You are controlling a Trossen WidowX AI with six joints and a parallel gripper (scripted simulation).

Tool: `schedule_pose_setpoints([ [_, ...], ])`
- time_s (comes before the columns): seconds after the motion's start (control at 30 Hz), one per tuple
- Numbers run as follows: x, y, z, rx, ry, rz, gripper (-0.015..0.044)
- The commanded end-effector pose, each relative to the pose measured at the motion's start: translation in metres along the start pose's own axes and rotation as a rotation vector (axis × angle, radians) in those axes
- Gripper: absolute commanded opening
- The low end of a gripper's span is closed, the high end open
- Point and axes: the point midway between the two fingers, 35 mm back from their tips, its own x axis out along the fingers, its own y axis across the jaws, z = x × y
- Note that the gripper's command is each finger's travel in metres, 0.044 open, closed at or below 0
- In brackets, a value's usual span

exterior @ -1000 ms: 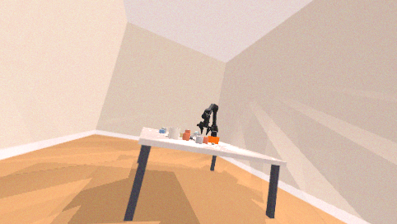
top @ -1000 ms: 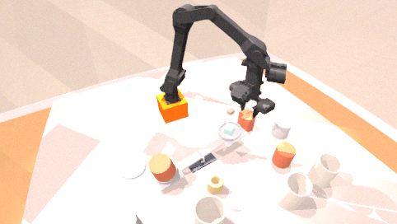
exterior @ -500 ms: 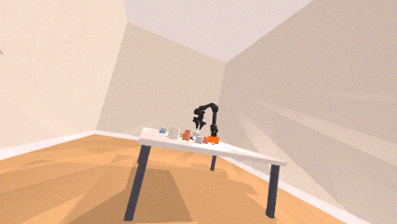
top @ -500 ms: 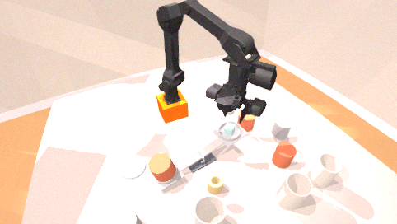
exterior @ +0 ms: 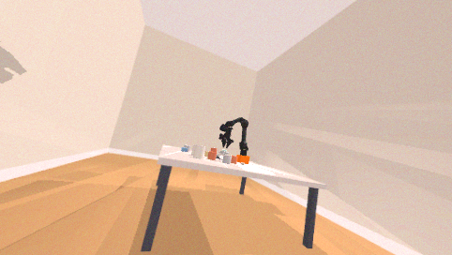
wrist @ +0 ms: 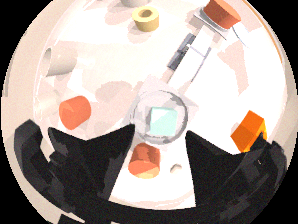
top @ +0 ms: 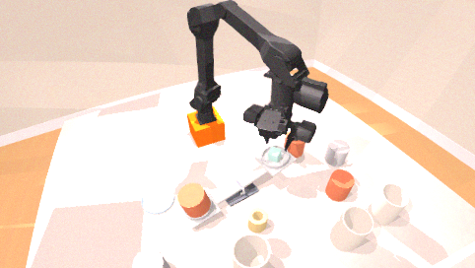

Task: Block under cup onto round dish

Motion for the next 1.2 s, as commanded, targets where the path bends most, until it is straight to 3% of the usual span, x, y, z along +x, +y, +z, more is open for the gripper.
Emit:
schedule_pose_setpoints([
  [0.0, 0.006, -0.002, -0.001, -0.004, 0.004, -0.007, 0.026],
  [0.73, 0.039, -0.003, -0.001, -0.004, 0.004, -0.007, 0.026],
  [0.83, 0.039, -0.003, -0.001, -0.004, 0.004, -0.007, 0.0181],
  [1.17, 0.039, -0.003, -0.001, -0.004, 0.004, -0.007, 0.0115],
])
